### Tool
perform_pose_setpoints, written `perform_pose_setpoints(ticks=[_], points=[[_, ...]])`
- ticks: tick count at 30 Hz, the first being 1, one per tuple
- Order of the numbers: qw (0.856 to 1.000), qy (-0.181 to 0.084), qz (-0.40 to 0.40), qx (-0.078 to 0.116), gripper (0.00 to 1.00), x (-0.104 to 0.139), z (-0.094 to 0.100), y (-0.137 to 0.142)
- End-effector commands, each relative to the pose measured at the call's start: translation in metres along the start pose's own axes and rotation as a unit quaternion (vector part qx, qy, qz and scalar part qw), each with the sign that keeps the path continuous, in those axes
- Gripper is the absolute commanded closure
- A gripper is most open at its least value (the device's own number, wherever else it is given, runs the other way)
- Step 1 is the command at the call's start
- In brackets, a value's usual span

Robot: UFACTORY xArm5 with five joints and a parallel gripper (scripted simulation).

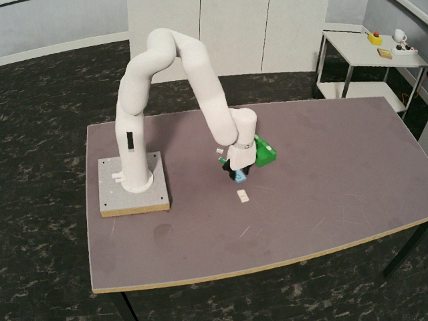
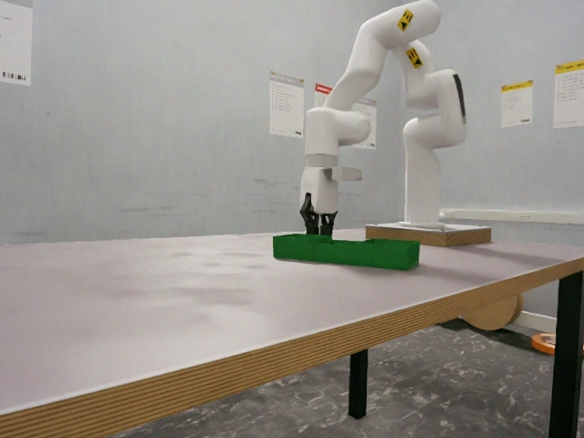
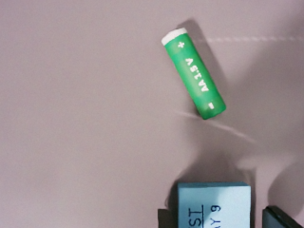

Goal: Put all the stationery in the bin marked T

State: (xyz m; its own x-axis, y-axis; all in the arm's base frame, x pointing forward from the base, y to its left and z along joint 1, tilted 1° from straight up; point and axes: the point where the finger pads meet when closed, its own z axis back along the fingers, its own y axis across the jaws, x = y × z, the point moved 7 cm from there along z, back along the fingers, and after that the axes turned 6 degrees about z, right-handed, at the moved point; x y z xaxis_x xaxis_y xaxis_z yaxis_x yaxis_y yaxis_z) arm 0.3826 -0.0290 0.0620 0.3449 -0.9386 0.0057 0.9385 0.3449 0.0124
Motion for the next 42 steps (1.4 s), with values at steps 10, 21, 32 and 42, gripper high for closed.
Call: perform_pose_setpoints(ticks=[10,21,32,42], points=[[1.0,0.0,0.0,0.001,0.43,0.0,-0.0065,0.0002],[1.0,0.0,0.0,0.001,0.64,0.0,-0.0065,0.0001],[1.0,0.0,0.0,0.001,0.64,0.0,-0.0065,0.0001],[1.0,0.0,0.0,0.001,0.64,0.0,-0.0065,0.0001]])
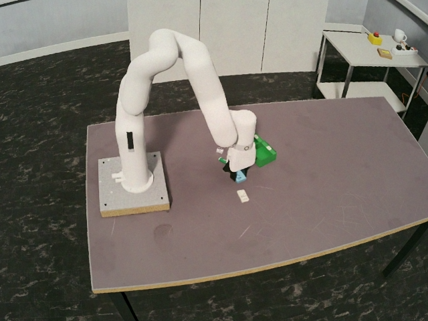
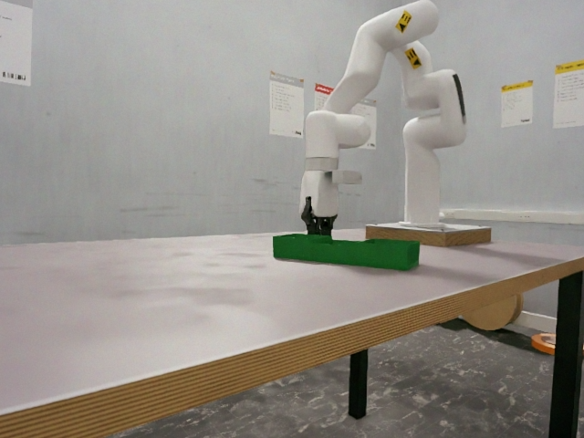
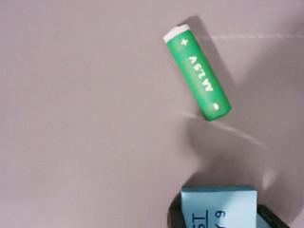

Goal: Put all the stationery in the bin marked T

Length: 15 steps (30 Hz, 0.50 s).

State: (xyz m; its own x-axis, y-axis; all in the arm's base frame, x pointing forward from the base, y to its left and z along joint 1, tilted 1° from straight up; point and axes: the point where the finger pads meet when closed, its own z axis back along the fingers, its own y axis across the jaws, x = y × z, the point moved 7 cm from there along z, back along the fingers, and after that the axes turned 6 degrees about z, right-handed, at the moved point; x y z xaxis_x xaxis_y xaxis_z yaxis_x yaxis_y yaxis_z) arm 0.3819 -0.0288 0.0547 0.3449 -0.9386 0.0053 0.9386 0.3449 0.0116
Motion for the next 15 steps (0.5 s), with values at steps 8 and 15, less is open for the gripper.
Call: perform_pose_setpoints(ticks=[8,15], points=[[1.0,-0.001,0.0,0.001,0.64,0.0,0.011,0.001],[1.0,-0.001,0.0,0.001,0.64,0.001,0.034,0.001]])
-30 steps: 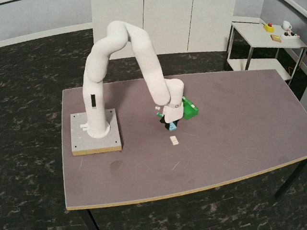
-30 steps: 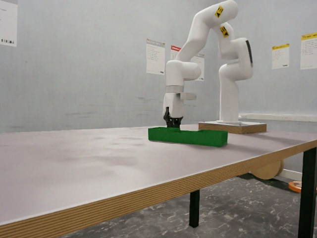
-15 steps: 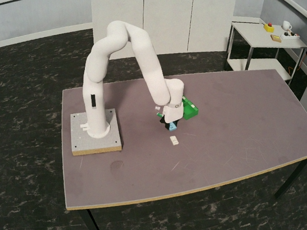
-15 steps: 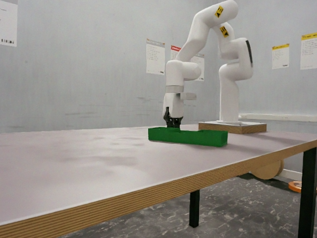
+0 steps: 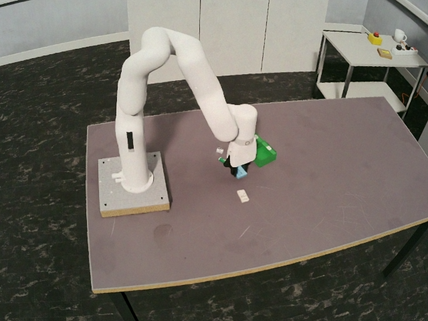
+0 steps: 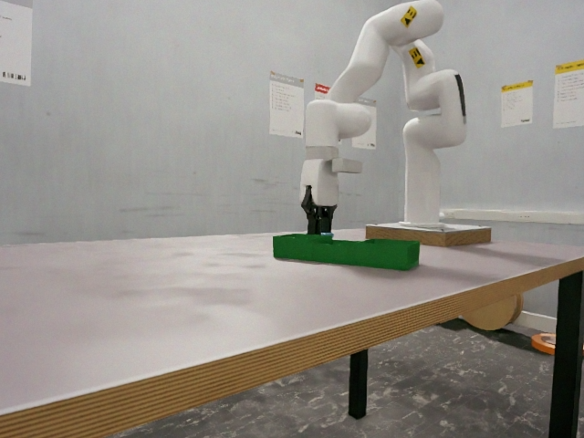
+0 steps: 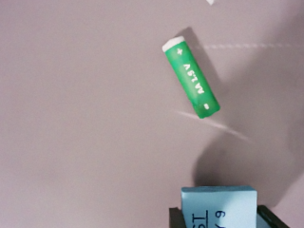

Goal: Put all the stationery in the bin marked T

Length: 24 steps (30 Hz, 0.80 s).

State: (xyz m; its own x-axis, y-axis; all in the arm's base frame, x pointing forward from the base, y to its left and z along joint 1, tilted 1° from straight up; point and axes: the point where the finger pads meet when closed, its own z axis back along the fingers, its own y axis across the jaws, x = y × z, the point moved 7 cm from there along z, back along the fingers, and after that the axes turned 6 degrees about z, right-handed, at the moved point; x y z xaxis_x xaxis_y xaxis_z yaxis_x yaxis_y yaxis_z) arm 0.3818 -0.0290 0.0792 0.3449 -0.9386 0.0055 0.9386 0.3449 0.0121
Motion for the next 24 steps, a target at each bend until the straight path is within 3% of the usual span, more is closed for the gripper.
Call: perform_pose_setpoints(ticks=[1,10,24], points=[[1.0,0.0,0.0,0.001,0.64,0.0,0.013,0.001],[1.0,-0.001,0.0,0.001,0.64,0.001,0.036,0.001],[1.0,-0.001,0.0,0.001,0.64,0.001,0.036,0.001]])
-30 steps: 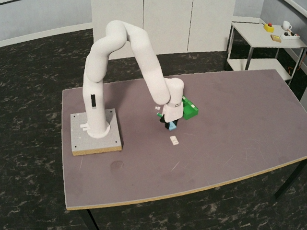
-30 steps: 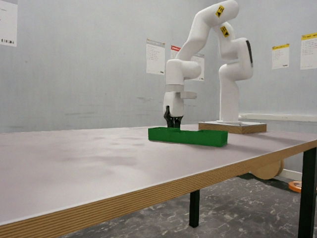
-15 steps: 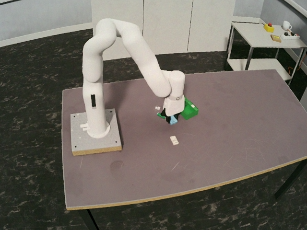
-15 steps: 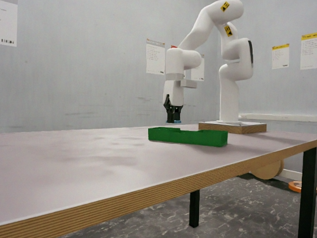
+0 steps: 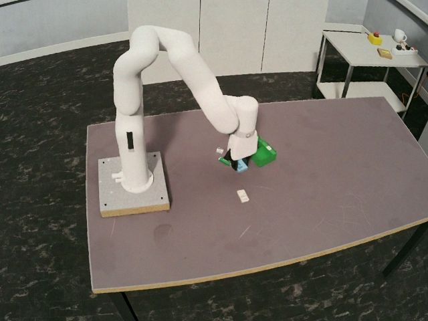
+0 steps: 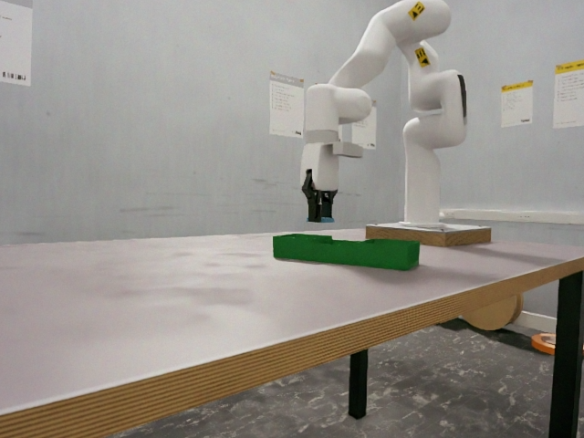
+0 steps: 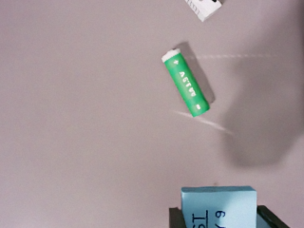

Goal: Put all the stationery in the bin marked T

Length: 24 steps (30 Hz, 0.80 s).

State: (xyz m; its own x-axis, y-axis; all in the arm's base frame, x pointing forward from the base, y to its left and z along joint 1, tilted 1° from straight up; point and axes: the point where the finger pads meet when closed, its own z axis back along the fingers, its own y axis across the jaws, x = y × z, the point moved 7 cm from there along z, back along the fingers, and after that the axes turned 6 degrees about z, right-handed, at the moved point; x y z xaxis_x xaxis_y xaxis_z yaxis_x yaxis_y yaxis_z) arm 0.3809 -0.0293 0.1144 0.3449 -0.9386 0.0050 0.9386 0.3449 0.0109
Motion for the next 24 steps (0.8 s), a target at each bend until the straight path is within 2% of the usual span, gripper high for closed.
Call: perform_pose_setpoints(ticks=[1,15,17,24], points=[[1.0,-0.001,0.0,0.002,0.64,0.0,0.001,0.001],[1.0,0.0,0.0,0.002,0.64,-0.069,0.002,0.049],[1.0,0.0,0.0,0.002,0.64,-0.069,0.002,0.049],[1.0,0.0,0.0,0.002,0.64,-0.104,0.002,0.073]])
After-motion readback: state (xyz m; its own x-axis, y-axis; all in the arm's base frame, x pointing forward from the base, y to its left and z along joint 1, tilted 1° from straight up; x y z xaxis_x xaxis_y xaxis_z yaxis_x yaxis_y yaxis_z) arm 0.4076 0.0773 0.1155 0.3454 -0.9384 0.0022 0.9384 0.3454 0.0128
